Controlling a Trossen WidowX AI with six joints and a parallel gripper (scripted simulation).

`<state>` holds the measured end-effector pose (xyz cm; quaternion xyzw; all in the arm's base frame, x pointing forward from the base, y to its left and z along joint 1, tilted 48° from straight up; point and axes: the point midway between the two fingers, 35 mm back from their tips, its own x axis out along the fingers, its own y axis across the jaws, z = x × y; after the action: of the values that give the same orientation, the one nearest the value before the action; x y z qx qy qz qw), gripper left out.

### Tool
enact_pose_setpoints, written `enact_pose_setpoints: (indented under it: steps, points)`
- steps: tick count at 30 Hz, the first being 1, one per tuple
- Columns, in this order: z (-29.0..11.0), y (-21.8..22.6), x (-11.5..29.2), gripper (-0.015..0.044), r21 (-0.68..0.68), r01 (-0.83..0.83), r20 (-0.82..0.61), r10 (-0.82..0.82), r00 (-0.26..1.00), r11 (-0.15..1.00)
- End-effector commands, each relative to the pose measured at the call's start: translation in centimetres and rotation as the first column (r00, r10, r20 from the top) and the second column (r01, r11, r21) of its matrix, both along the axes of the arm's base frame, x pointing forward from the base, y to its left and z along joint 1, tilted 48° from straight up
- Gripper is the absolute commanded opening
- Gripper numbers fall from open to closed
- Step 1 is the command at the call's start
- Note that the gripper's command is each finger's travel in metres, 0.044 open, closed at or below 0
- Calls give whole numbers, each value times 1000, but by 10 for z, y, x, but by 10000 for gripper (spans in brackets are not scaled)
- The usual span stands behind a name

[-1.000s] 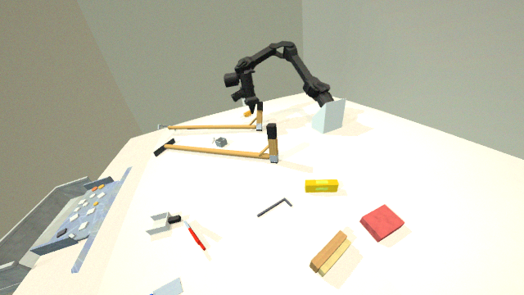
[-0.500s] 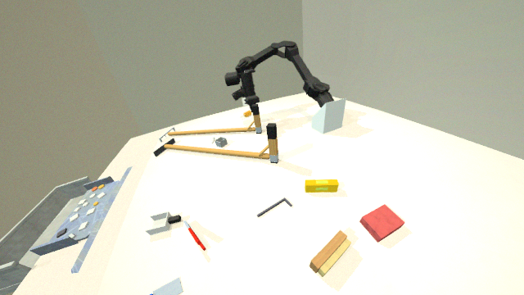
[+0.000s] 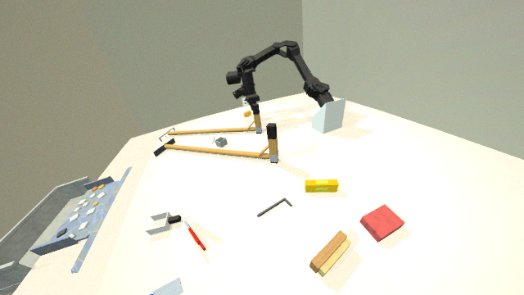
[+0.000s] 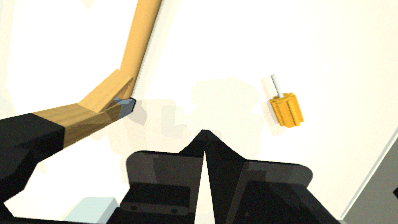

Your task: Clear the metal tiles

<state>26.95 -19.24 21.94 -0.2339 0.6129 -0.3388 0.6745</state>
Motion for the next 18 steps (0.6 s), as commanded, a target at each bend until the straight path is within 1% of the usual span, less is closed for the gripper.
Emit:
enact_pose_setpoints:
  steps: [1,18]
  points:
    - [1,2,1,0,1,-2,-2,2,1000,1000]
    - [43,52,2,0,3,-48,-36,48,998,999]
